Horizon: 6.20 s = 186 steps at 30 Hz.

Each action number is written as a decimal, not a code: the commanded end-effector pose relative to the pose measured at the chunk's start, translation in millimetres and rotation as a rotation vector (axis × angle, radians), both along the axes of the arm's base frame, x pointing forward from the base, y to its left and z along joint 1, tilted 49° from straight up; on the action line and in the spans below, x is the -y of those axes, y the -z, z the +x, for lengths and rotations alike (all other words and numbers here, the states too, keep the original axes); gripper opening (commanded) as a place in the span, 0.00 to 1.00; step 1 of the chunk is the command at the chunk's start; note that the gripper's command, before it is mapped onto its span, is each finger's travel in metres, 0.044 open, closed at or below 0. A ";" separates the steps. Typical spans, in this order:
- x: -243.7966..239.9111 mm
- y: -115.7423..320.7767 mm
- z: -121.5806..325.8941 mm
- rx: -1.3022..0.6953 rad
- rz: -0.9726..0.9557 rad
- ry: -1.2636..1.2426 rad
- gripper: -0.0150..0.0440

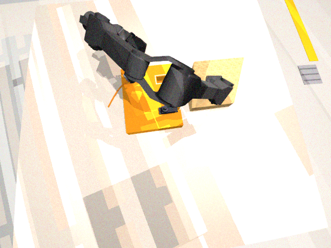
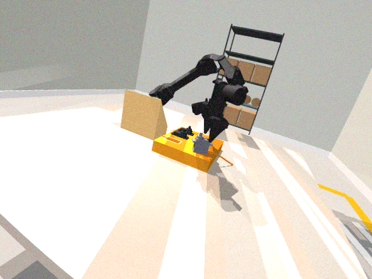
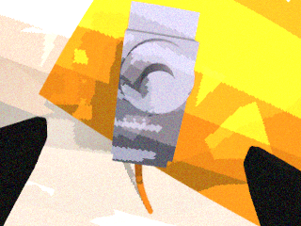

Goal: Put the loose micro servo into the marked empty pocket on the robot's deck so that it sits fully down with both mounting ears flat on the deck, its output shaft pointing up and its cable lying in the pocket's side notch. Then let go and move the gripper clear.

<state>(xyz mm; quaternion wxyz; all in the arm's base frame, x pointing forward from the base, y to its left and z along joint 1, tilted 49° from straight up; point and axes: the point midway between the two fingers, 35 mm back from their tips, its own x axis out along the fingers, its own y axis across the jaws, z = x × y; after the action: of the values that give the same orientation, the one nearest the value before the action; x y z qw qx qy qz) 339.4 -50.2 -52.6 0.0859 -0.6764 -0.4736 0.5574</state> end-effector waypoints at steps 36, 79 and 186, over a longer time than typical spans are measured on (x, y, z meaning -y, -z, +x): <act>1.2 -0.4 -0.2 0.003 0.001 0.012 0.25; 5.9 -15.1 -46.9 0.163 0.016 -0.137 0.25; 15.8 -8.9 -156.3 1.952 0.180 -1.782 0.25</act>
<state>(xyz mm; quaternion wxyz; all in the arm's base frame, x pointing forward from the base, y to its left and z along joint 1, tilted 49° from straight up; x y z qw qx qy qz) 183.1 -65.7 -42.6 -0.6333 -0.2533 -0.6558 -0.3235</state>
